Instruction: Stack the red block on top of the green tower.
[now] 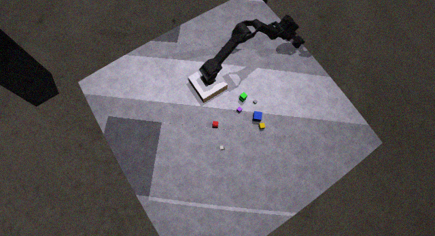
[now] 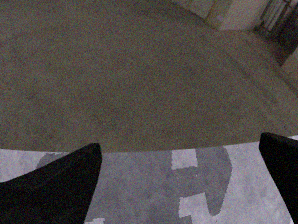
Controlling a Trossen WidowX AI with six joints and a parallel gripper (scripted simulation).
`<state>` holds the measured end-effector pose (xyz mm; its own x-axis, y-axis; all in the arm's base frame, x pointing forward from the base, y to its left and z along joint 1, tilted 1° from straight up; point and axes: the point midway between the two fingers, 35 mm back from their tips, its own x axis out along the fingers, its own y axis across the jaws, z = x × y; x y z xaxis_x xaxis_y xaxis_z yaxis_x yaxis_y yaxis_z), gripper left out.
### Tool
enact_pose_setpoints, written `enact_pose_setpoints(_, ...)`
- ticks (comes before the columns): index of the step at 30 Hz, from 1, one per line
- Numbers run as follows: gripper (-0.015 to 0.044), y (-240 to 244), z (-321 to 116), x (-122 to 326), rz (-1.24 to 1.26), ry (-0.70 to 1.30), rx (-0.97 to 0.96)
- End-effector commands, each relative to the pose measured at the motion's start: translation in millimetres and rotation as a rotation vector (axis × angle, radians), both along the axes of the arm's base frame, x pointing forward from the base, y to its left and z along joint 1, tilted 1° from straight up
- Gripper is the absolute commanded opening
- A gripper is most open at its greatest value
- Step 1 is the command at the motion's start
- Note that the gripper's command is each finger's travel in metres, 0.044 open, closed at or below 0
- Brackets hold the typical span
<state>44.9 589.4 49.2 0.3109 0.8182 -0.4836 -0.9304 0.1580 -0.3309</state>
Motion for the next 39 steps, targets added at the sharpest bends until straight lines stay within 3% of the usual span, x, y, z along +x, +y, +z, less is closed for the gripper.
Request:
enact_pose_setpoints(1, 0.0440, -18, 1, 51, -0.090, 0.030, -0.040)
enact_pose_setpoints(11, 0.0440, -88, 2, 173, -0.344, 0.124, -0.137)
enact_pose_setpoints(20, 0.0440, -175, 2, 256, -0.578, 0.231, -0.206)
enact_pose_setpoints(30, 0.0440, -285, 1, 314, -0.839, 0.374, -0.256)
enact_pose_setpoints(39, 0.0440, -387, 3, 335, -1.074, 0.513, -0.288)
